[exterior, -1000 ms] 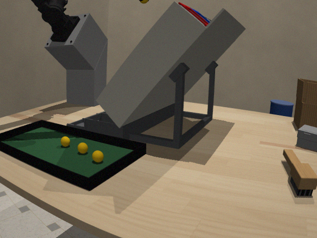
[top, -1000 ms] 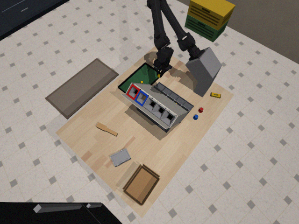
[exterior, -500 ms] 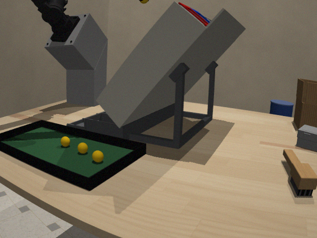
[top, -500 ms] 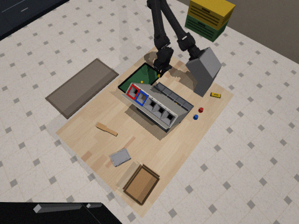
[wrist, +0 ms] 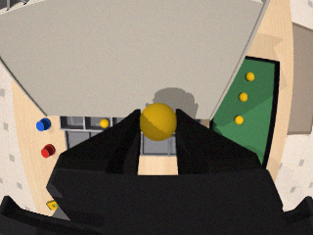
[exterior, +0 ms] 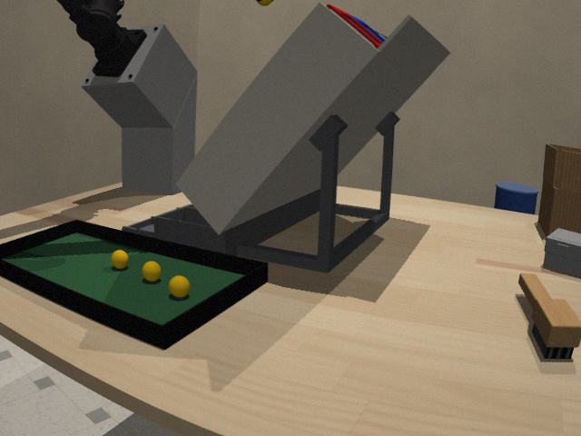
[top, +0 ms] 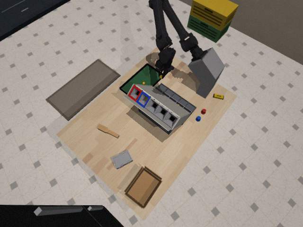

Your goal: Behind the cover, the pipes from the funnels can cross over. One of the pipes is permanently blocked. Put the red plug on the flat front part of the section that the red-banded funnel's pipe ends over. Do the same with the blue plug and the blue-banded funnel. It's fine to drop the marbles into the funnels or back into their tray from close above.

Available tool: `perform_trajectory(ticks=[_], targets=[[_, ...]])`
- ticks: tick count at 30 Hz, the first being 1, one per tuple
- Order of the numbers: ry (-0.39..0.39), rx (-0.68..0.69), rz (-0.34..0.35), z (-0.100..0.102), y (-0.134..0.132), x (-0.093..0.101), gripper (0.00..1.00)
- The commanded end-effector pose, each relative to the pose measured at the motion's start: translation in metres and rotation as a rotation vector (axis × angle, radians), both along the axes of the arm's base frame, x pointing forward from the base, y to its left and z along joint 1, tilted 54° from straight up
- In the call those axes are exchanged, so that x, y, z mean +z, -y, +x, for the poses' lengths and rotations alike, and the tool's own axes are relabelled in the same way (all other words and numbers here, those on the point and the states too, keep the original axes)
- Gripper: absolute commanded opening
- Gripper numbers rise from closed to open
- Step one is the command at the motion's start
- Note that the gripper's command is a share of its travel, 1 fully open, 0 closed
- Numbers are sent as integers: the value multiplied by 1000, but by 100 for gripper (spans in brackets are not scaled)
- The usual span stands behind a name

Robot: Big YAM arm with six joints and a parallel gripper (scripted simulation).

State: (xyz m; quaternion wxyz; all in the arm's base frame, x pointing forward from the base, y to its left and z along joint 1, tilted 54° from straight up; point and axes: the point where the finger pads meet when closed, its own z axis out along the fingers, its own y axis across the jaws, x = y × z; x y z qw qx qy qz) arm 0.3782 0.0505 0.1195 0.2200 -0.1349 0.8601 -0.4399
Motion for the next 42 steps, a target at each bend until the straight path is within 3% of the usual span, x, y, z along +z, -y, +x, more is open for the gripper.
perform_trajectory(ticks=[1, 11, 26, 42], targets=[[45, 14, 22, 17, -19, 16, 0], [45, 14, 22, 21, -23, 19, 0], [40, 13, 19, 157, -29, 22, 0], [36, -4, 21, 180, -34, 23, 0]])
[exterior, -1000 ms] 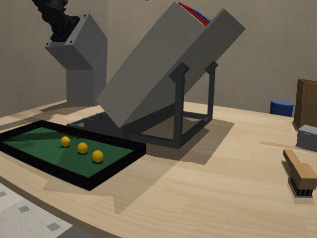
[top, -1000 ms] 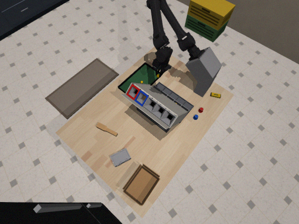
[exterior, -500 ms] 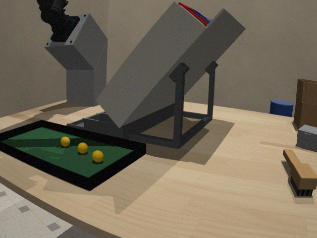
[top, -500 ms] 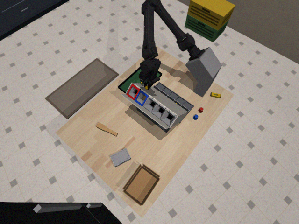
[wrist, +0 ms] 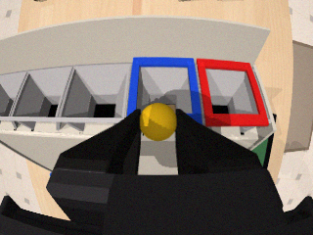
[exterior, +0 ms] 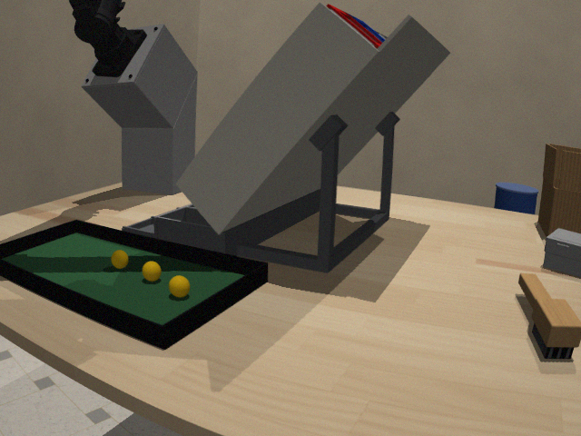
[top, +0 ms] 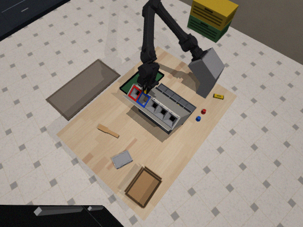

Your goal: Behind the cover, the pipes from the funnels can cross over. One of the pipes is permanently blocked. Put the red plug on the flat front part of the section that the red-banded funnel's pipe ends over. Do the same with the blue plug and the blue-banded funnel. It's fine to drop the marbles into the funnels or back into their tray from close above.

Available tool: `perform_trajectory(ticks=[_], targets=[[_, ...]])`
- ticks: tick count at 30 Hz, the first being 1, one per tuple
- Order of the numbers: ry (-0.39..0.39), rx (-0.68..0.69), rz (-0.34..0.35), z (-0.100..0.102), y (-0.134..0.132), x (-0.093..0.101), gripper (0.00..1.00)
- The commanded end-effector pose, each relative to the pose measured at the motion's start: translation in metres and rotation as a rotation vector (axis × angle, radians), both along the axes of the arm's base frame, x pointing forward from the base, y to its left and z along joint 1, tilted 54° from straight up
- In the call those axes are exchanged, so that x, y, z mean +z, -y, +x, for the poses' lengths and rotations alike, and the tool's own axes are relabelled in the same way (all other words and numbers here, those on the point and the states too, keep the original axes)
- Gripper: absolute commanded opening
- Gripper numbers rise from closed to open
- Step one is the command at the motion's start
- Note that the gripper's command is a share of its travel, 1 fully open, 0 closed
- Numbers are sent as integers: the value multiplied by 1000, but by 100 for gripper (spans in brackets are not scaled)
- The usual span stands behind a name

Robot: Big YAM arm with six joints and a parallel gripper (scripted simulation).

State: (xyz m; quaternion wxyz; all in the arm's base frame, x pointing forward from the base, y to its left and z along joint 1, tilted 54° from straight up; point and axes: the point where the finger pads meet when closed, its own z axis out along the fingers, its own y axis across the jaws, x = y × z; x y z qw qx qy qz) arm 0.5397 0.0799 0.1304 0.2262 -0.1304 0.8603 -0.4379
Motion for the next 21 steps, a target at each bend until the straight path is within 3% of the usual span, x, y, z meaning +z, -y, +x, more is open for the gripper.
perform_trajectory(ticks=[1, 21], targets=[[22, -3, 14, 20, -5, 12, 0], [14, 7, 7, 20, -5, 13, 0]])
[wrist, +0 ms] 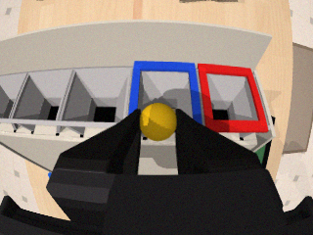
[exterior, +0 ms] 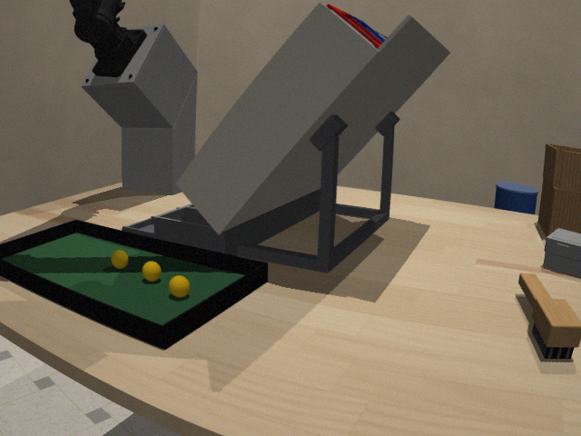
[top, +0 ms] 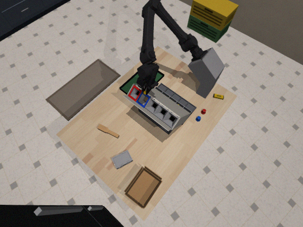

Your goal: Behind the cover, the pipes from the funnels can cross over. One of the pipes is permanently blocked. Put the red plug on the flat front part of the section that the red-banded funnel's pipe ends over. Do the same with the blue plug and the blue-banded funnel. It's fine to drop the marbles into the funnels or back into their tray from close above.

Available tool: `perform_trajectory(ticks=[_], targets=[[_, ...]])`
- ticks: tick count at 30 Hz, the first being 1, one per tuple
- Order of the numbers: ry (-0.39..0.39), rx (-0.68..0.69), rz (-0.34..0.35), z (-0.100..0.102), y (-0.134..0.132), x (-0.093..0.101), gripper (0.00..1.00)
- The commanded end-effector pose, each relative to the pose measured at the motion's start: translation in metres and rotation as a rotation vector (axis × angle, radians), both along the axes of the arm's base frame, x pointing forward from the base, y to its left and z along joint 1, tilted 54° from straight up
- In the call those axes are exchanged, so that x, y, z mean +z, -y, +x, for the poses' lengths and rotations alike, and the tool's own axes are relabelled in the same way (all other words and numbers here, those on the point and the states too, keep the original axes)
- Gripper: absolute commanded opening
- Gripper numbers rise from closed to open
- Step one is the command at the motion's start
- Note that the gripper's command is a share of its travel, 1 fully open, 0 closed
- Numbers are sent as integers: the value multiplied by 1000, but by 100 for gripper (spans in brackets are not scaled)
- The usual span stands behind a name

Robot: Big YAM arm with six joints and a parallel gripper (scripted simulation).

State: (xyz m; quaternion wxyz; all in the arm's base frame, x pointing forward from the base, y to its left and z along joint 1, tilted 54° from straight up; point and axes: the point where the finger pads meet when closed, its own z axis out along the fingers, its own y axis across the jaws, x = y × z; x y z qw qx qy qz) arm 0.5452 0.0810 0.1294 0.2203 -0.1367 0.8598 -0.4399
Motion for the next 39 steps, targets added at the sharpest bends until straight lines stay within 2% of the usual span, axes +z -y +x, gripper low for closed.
perform_trajectory(ticks=[1, 39], targets=[[30, 3, 16, 15, -3, 14, 0], [46, 14, 23, 14, -4, 13, 0]])
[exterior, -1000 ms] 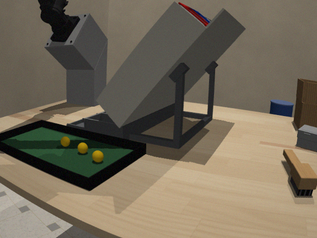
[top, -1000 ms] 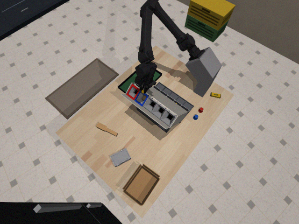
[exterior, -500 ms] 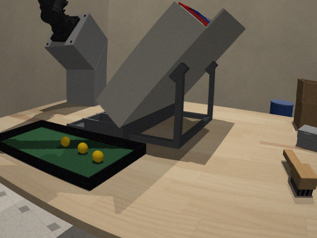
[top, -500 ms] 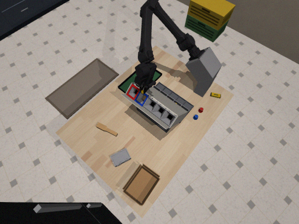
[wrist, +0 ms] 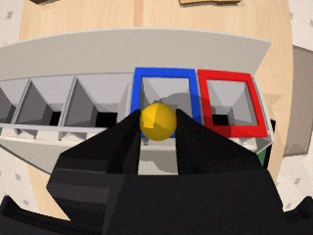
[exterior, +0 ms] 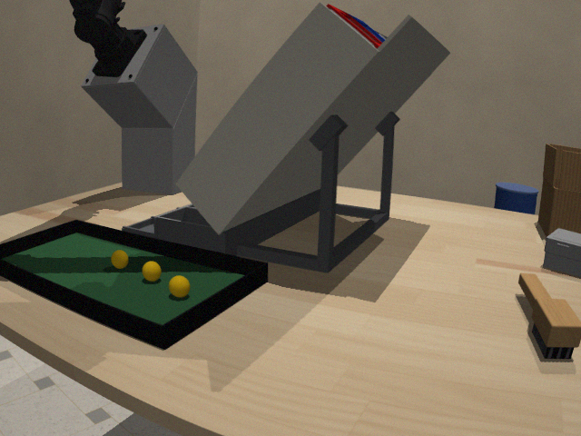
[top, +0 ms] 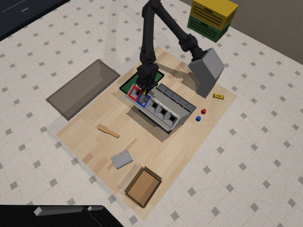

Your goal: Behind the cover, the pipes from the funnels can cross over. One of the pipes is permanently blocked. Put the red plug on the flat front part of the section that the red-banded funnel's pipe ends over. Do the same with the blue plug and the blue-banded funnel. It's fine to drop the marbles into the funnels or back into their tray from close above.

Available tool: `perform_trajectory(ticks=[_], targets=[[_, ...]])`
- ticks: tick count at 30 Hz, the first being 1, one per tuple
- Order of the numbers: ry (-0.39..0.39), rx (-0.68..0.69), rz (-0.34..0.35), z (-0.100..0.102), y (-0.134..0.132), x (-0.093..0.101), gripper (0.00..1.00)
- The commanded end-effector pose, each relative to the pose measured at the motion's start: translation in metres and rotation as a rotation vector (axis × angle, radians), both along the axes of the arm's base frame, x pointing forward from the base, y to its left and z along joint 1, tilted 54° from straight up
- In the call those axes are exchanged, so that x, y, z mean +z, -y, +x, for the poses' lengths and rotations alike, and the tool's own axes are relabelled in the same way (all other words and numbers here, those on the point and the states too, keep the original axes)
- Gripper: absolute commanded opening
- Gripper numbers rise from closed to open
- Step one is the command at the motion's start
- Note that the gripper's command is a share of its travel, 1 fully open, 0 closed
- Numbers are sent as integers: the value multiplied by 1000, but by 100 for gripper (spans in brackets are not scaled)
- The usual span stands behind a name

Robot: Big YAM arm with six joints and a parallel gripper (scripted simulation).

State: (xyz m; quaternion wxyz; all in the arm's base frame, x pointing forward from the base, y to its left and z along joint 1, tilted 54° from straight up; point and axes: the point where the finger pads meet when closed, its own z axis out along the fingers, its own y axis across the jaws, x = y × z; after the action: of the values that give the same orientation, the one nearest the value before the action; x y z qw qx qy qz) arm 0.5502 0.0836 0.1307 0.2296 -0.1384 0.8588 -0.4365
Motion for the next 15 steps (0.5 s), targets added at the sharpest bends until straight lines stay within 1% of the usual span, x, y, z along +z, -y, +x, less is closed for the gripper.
perform_trajectory(ticks=[1, 15], targets=[[32, 1, 16, 9, -1, 12, 0], [32, 1, 15, 11, -1, 14, 0]])
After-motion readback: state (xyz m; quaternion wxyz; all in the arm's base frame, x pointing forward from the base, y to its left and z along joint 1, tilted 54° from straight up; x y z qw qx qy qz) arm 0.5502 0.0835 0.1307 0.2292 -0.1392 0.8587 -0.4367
